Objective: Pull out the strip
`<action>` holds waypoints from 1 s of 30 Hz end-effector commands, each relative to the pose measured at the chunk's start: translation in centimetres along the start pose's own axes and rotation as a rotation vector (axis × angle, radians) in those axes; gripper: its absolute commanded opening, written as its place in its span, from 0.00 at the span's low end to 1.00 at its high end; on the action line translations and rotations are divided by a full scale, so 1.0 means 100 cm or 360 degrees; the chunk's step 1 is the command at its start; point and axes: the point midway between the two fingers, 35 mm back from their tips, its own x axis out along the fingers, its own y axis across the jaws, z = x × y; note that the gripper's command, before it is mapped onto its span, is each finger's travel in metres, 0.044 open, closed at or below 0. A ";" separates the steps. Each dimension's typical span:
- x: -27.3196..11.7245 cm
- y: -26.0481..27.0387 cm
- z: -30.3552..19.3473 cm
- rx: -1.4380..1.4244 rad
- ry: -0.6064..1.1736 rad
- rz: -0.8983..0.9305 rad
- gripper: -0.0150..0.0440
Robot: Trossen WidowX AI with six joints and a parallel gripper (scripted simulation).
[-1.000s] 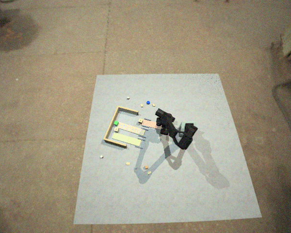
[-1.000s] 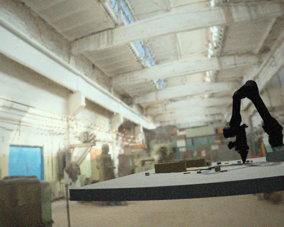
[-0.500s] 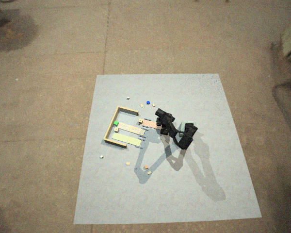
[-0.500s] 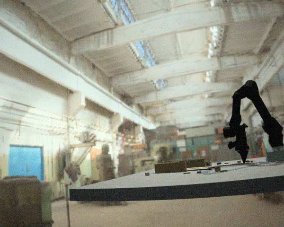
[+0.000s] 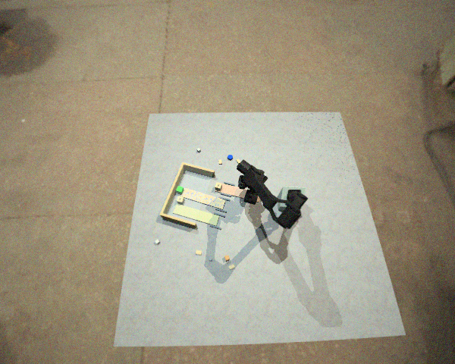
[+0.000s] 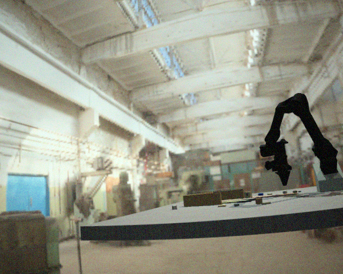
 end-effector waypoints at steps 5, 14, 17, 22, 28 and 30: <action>-0.004 0.002 0.031 0.0025 0.0005 0.0010 0.83; -0.010 0.004 0.065 0.0023 0.0003 0.0010 1.00; -0.011 0.004 0.077 0.0022 0.0003 0.0010 1.00; -0.014 0.006 0.097 0.0021 0.0001 0.0009 1.00; -0.018 0.008 0.120 0.0019 0.0000 0.0009 1.00; -0.019 0.008 0.128 0.0019 -0.0001 0.0009 1.00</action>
